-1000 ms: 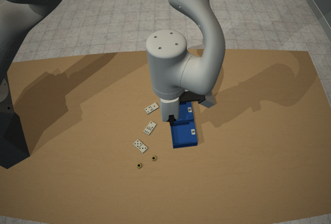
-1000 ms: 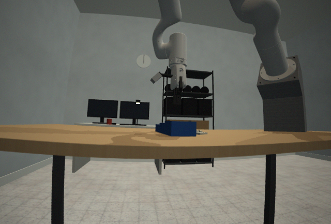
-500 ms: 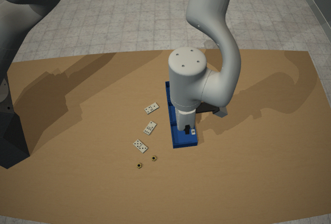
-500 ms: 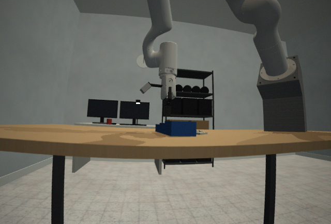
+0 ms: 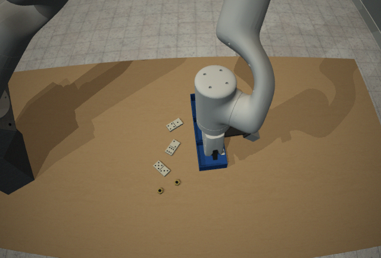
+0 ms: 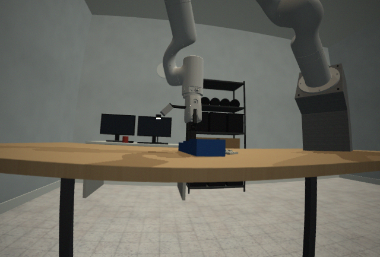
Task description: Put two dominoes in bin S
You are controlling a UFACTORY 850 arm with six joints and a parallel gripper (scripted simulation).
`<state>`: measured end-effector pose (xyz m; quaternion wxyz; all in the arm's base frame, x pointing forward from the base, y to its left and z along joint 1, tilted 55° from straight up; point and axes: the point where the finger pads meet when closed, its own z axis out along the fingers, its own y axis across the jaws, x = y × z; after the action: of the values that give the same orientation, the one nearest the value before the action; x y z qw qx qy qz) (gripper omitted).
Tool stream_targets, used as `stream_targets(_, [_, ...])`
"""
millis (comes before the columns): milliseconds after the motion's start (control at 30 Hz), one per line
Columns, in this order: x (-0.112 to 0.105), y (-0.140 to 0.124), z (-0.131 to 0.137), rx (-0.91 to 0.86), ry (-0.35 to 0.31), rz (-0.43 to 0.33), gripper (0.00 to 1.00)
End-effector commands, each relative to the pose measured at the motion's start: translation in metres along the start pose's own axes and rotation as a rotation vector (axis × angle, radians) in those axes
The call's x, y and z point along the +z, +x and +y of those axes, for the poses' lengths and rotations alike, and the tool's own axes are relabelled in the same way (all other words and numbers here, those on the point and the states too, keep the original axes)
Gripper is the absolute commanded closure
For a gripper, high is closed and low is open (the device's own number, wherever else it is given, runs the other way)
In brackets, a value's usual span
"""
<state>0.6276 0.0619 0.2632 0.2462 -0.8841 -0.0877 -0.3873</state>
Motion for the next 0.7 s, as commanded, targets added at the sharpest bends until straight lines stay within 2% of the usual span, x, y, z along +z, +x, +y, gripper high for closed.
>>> stream_targets(0, [0.009, 0.001, 0.000, 0.000, 0.000, 0.001, 0.93])
stream_targets(200, [0.023, 0.001, 0.000, 0.000, 0.000, 0.001, 0.93])
stream_targets(667, [0.023, 0.001, 0.000, 0.000, 0.000, 0.001, 0.93])
